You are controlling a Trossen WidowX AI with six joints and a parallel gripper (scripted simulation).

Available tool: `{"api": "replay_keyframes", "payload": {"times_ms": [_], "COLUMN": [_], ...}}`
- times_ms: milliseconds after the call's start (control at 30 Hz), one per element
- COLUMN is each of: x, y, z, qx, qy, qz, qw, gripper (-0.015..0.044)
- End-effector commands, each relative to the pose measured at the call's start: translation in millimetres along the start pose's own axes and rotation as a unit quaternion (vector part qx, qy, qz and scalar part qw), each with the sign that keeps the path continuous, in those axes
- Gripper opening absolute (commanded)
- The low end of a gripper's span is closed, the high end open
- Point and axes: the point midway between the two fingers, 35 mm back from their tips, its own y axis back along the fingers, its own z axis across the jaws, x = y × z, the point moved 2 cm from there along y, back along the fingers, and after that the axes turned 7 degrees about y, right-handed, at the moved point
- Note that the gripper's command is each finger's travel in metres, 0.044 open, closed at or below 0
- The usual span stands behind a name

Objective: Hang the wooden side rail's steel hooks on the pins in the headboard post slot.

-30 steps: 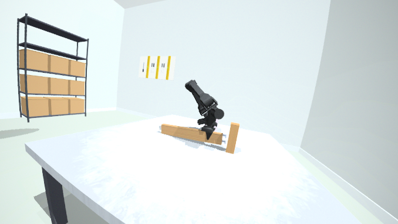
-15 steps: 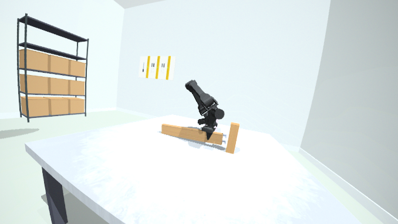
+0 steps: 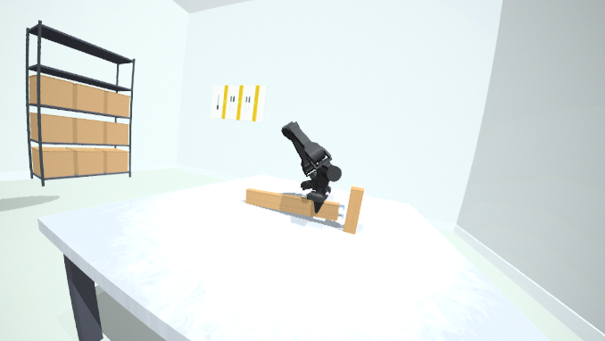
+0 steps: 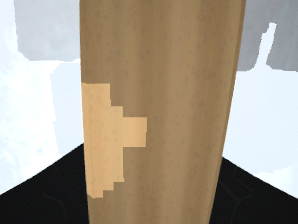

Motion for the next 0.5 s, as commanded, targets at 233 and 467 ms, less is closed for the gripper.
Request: {"api": "replay_keyframes", "payload": {"times_ms": [233, 467], "x": [5.0, 5.6], "y": [4.3, 4.9], "z": [1.0, 1.3], "qx": [-0.006, -0.006], "qy": [0.003, 0.003], "qz": [0.003, 0.003], "qw": [1.000, 1.000], "gripper": [0.0000, 0.0000]}}
